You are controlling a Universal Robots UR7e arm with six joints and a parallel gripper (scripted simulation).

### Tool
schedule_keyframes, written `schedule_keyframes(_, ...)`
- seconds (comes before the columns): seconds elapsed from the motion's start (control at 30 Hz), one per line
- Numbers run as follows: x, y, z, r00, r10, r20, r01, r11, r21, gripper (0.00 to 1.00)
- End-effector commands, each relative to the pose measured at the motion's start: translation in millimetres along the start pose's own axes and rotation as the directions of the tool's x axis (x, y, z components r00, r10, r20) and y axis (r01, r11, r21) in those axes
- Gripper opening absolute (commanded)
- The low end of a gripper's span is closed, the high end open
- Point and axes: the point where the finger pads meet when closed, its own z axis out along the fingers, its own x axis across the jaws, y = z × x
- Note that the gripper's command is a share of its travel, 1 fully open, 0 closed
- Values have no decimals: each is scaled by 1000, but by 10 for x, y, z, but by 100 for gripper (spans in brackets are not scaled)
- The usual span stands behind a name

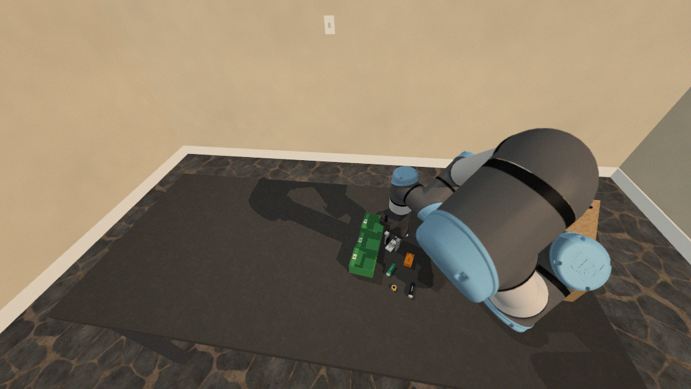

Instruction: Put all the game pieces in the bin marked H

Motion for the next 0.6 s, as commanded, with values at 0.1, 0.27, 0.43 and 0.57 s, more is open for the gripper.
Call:
schedule_keyframes(0.1,5,0,-1,1000,0,-2,0,1000,0,79)
schedule_keyframes(0.27,5,0,-2,1000,0,-2,0,1000,0,49)
schedule_keyframes(0.43,5,0,-2,1000,0,-2,0,1000,0,49)
schedule_keyframes(0.57,5,0,-2,1000,0,-2,0,1000,0,49)
